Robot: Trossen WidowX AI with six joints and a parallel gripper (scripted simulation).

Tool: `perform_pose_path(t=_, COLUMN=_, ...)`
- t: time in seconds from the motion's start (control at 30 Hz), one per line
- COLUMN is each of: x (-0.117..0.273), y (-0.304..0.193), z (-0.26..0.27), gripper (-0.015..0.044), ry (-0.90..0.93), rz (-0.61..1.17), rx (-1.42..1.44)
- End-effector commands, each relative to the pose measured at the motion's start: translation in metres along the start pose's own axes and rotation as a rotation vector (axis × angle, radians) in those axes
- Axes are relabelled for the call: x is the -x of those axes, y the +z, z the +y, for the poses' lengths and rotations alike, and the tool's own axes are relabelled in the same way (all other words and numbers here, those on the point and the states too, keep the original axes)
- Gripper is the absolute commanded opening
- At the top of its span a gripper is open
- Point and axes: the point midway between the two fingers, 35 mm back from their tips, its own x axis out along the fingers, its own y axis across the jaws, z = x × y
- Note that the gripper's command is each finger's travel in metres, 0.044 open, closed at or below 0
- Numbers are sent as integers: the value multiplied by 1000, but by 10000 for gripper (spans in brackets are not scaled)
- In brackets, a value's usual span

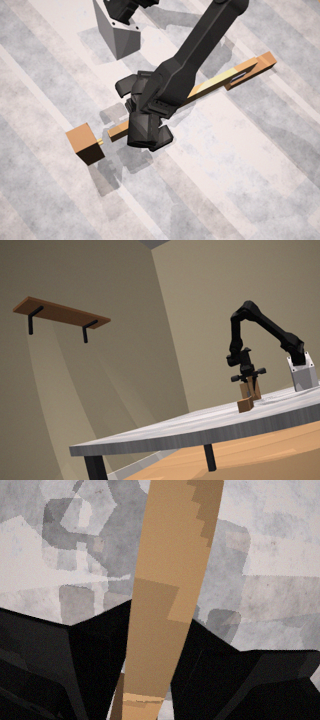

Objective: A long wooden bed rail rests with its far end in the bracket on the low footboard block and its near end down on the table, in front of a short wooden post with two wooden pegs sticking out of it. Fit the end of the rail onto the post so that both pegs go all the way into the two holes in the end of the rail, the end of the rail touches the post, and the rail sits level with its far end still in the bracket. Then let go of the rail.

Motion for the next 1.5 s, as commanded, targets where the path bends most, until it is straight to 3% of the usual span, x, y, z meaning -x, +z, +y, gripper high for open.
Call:
perform_pose_path(t=0.0, x=1, y=-3, z=-2, gripper=0, ry=-3, rz=3, rx=2)
perform_pose_path(t=1.47, x=2, y=-17, z=-2, gripper=0, ry=-3, rz=4, rx=2)
